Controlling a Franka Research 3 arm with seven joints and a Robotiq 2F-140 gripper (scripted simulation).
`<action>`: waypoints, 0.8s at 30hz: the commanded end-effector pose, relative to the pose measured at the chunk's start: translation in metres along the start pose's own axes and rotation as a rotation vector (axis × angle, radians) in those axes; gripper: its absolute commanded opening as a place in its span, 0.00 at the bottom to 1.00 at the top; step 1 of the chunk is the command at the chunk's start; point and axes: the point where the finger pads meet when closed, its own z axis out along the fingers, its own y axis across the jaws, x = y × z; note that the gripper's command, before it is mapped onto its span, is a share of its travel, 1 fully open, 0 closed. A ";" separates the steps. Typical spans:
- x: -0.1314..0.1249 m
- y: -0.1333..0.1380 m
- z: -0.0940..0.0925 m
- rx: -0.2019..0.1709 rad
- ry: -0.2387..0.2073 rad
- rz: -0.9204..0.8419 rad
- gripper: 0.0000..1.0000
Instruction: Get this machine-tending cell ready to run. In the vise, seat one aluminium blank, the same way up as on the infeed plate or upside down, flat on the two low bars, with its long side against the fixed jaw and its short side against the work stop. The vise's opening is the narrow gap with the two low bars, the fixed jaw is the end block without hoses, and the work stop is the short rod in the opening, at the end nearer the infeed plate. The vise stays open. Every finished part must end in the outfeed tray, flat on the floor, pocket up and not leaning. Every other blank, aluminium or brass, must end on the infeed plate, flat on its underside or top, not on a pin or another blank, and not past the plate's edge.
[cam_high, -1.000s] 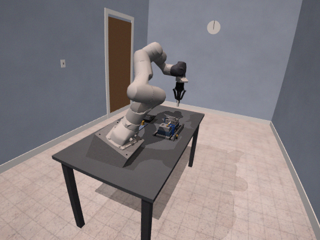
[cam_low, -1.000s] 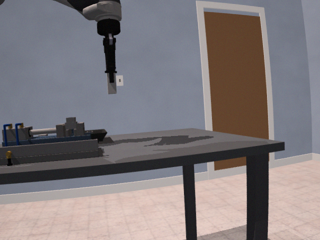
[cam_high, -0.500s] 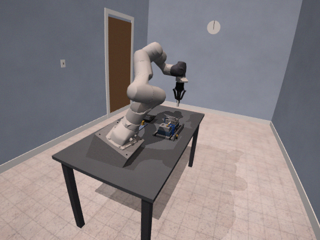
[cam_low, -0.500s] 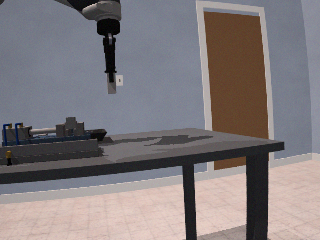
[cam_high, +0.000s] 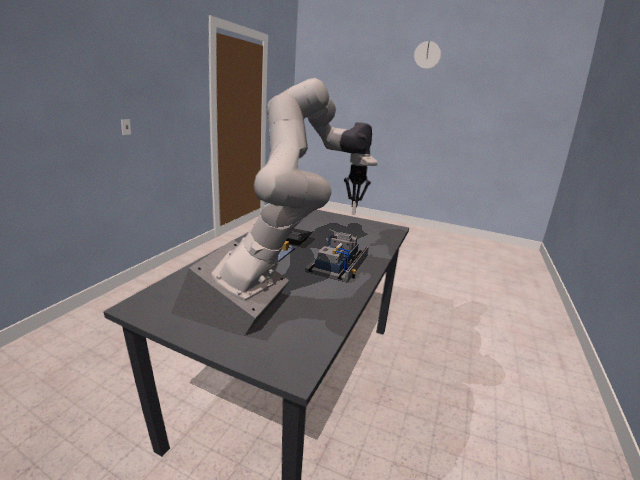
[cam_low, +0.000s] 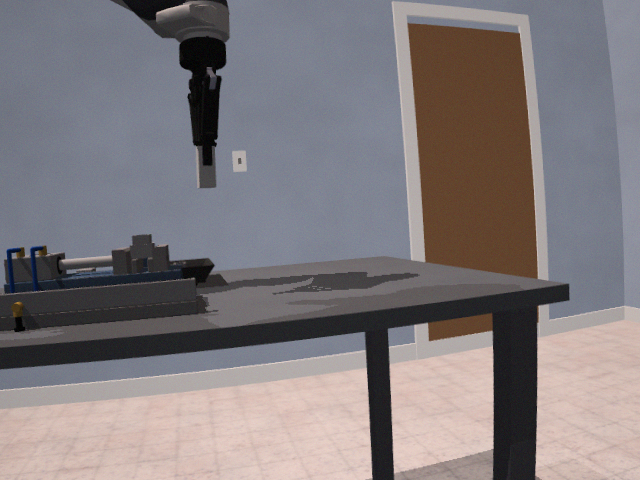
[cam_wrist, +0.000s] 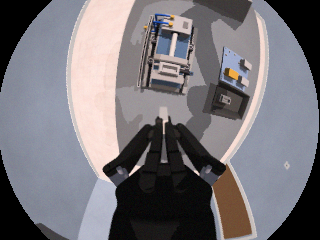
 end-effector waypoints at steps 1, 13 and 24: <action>0.000 -0.002 -0.001 0.009 -0.015 -0.133 0.00; 0.021 0.002 -0.001 0.009 -0.013 -0.382 0.00; 0.037 0.005 -0.001 0.010 -0.013 -0.584 0.00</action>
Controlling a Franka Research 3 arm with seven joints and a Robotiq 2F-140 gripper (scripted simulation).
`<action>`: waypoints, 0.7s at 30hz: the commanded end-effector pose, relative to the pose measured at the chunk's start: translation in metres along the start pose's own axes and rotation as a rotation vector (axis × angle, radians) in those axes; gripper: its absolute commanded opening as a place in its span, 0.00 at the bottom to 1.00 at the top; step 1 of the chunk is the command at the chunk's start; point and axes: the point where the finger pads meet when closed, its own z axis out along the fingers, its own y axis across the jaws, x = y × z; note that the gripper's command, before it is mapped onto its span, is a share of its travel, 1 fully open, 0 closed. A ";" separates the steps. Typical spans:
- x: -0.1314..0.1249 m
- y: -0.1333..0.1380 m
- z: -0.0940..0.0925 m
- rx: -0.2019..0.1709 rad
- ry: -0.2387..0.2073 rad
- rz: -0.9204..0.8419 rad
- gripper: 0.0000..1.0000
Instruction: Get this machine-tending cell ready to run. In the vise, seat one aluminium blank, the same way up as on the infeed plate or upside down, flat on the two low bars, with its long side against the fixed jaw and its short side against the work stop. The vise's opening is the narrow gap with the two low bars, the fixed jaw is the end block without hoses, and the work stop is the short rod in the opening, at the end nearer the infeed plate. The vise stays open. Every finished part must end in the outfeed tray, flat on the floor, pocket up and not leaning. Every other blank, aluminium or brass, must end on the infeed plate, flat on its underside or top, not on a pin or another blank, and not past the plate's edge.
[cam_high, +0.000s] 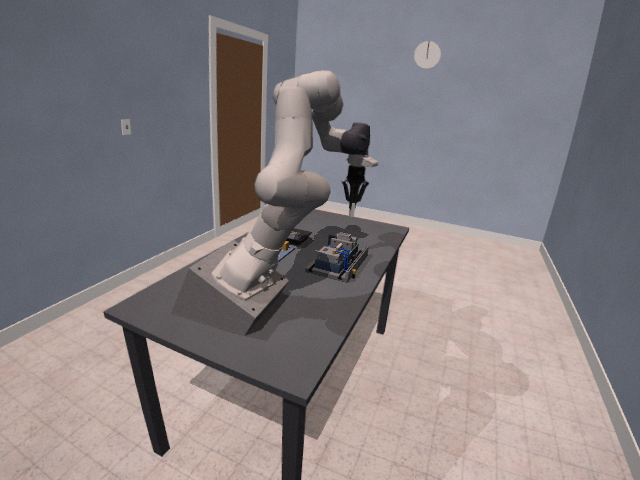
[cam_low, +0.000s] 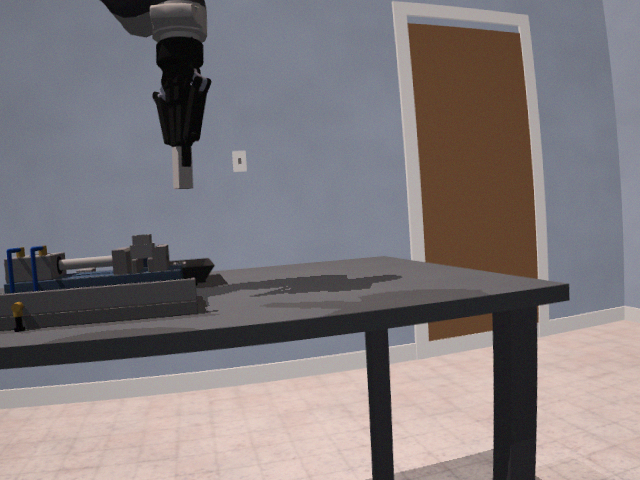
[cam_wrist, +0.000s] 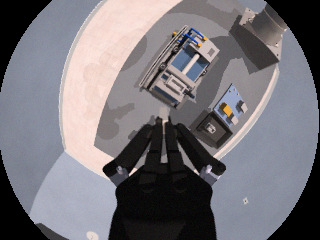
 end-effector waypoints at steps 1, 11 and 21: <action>0.003 0.000 -0.001 0.016 -0.010 -0.167 0.00; 0.014 0.009 -0.001 0.017 -0.009 -0.325 0.00; 0.031 0.023 0.000 0.020 -0.006 -0.572 0.00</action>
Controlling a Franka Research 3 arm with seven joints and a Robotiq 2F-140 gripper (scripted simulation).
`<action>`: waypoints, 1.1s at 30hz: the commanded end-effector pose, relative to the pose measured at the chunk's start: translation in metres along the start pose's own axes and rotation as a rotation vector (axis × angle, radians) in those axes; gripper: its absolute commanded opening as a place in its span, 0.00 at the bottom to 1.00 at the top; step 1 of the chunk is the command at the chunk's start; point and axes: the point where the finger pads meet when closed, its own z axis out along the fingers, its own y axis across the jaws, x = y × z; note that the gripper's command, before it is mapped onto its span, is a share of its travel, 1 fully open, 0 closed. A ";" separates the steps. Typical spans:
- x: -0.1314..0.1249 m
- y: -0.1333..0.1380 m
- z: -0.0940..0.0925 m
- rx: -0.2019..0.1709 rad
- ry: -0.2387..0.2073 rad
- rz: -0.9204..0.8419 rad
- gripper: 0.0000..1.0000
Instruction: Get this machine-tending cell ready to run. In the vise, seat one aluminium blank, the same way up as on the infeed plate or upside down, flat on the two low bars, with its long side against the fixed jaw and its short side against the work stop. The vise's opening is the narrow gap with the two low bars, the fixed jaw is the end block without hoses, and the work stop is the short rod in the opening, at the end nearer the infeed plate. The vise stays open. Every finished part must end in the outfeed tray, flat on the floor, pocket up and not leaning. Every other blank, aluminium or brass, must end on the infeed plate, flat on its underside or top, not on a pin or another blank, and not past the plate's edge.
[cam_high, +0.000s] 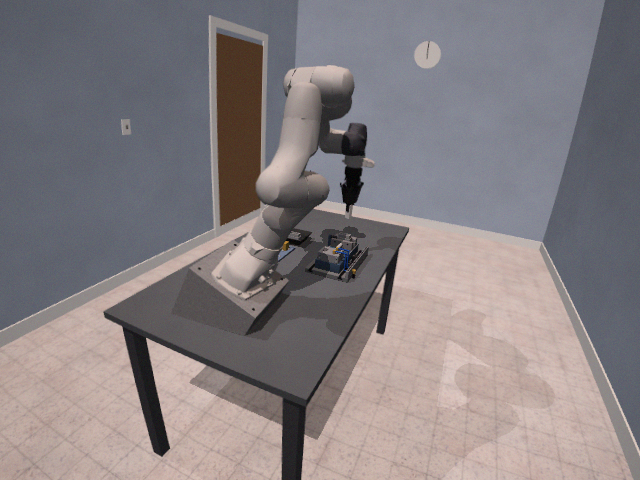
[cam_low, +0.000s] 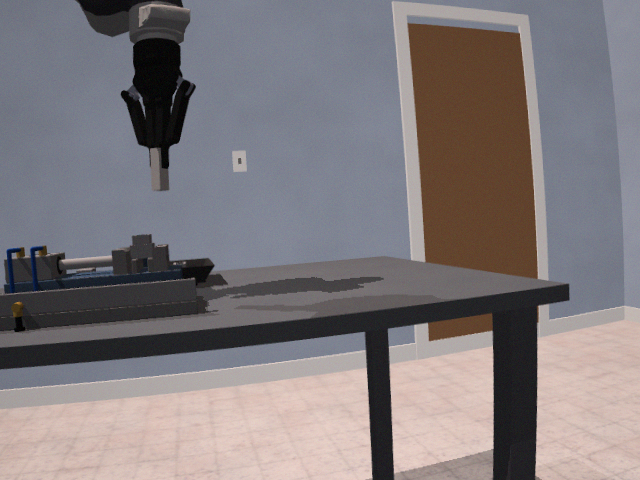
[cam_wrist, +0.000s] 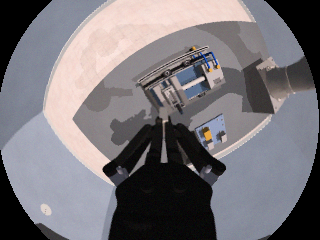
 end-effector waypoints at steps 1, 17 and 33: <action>0.005 0.002 -0.001 0.018 -0.001 -0.167 0.00; 0.018 0.029 0.001 0.022 0.006 -0.497 0.00; 0.018 0.029 0.001 0.022 0.006 -0.498 0.40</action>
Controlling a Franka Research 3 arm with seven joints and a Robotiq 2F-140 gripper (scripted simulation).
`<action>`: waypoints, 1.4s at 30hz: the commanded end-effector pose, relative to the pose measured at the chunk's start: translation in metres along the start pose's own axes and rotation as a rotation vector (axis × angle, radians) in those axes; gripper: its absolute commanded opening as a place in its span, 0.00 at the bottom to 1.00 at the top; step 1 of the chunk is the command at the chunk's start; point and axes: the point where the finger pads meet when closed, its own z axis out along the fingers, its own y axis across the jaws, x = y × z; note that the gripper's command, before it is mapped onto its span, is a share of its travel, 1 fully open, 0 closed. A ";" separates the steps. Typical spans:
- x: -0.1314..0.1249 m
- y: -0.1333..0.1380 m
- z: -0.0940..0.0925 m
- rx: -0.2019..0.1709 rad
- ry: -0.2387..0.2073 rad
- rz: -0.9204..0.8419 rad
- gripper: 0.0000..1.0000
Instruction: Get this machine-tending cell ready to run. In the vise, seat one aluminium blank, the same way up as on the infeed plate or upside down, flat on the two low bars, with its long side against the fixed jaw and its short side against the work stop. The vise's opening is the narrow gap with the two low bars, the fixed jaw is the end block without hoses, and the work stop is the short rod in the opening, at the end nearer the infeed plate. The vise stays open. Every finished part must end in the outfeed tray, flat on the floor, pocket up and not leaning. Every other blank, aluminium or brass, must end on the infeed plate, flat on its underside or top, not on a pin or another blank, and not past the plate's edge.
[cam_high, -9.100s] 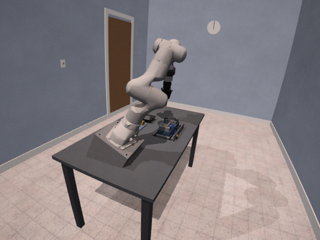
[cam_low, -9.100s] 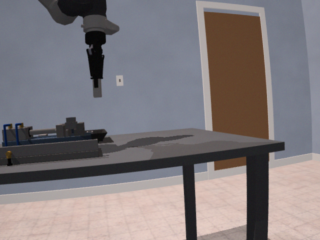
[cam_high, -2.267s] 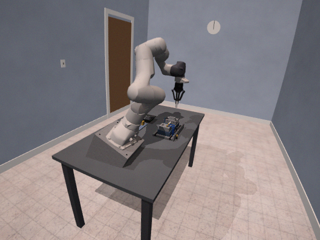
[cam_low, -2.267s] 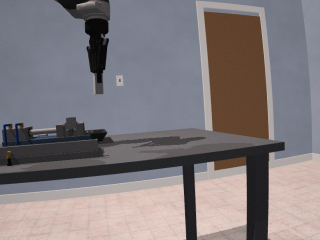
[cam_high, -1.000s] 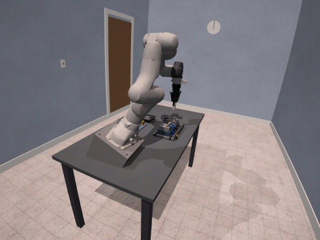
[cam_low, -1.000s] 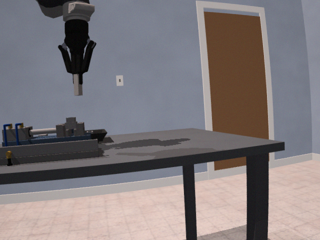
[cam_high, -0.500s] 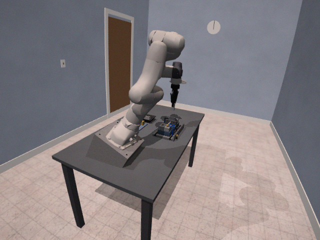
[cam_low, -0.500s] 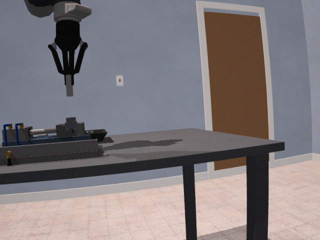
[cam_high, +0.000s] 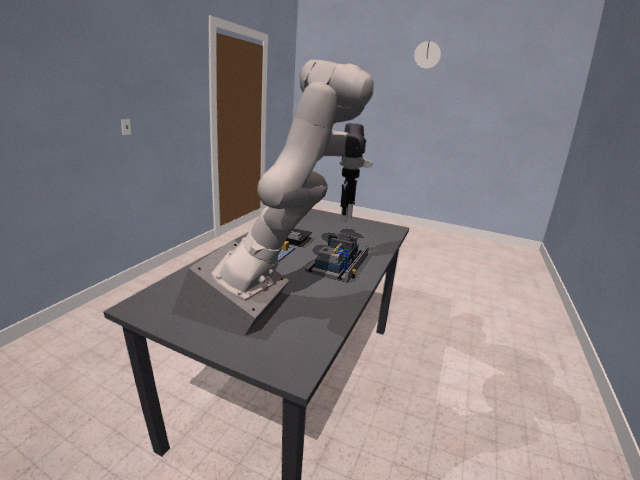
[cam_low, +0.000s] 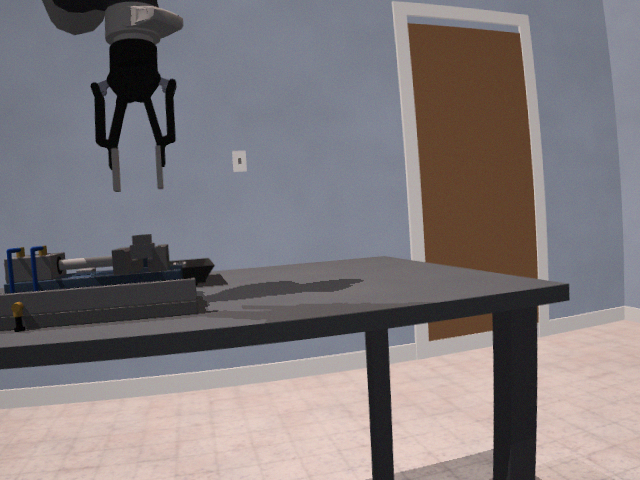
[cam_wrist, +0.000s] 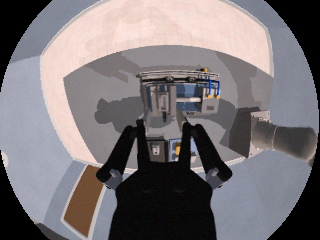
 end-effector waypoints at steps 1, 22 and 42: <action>0.000 0.000 0.000 0.002 0.000 -0.016 0.40; 0.000 0.000 0.001 0.002 0.000 -0.016 0.40; 0.000 0.000 0.013 0.002 0.000 -0.016 0.40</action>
